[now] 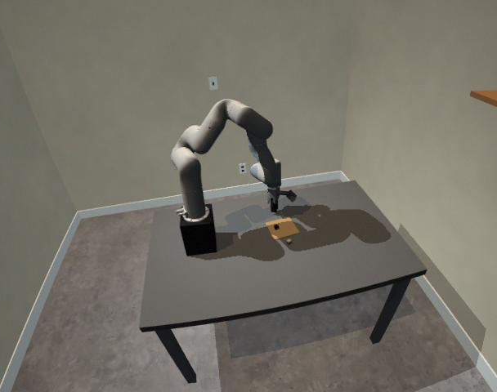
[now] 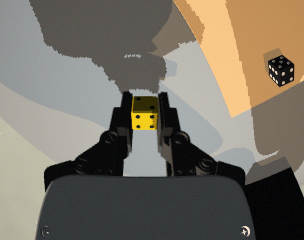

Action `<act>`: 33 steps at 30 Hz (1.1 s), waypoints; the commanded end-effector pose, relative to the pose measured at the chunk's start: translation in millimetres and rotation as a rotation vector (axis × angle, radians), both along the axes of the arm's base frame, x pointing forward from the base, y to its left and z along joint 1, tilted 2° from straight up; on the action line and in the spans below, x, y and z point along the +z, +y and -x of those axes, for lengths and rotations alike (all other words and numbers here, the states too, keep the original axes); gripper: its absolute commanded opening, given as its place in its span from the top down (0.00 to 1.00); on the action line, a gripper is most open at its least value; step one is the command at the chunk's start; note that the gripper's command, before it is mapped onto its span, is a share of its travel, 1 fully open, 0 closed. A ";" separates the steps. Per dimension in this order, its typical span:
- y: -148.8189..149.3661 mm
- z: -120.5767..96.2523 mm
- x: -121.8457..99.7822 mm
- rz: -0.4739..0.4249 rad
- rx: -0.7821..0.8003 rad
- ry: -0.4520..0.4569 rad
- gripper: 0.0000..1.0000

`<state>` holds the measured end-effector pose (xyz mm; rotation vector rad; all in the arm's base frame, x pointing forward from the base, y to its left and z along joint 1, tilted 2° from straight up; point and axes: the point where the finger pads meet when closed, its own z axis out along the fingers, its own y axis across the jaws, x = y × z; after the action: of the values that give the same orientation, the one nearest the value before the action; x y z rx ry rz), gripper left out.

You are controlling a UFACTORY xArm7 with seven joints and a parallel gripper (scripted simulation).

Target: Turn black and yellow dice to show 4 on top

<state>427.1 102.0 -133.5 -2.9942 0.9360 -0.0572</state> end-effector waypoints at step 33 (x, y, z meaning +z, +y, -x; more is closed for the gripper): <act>-67.2 -14.2 84.6 0.009 0.278 -0.001 0.85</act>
<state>431.9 69.2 -51.4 -3.0675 0.7381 -0.0729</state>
